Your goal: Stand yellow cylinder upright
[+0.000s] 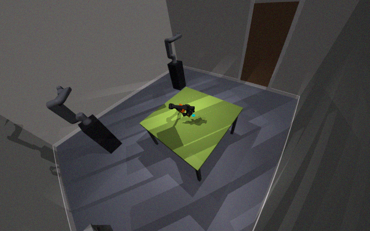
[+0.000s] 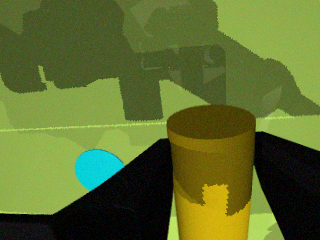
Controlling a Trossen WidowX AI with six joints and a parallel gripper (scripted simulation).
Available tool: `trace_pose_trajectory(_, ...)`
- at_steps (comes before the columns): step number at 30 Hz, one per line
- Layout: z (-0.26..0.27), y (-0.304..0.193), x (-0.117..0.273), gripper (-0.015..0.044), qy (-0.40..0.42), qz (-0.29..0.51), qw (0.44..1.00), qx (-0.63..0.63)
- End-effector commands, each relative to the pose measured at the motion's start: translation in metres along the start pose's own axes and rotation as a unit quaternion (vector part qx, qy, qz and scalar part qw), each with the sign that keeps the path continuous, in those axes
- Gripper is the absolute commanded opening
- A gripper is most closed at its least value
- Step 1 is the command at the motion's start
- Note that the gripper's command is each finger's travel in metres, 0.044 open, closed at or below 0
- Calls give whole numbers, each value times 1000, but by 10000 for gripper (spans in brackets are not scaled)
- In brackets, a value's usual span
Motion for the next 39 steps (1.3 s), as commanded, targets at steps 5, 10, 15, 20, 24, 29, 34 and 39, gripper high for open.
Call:
trace_pose_trajectory(5, 22, -12, 1, 105, 3, 2, 992, 126)
trace_pose_trajectory(10, 36, -20, 3, 105, 4, 3, 978, 208)
trace_pose_trajectory(15, 49, -28, 4, 105, 4, 3, 957, 289)
trace_pose_trajectory(20, 61, -37, 5, 105, 4, 3, 930, 368)
trace_pose_trajectory(24, 71, -45, 6, 105, 3, 3, 903, 429)
trace_pose_trajectory(29, 82, -55, 6, 105, 2, 4, 865, 502)
trace_pose_trajectory(34, 93, -66, 7, 105, 0, 5, 820, 572)
trace_pose_trajectory(39, 103, -77, 7, 105, -3, 6, 770, 637)
Point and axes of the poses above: the point midway between the two fingers, 35 mm back from their tips, its own x axis back along the fingers, its own z axis across the jaws, y = z × x, the point moved 1 cm from there along x, back along the fingers, and after that the axes turned 3 degrees about x, right-handed, at the moved point
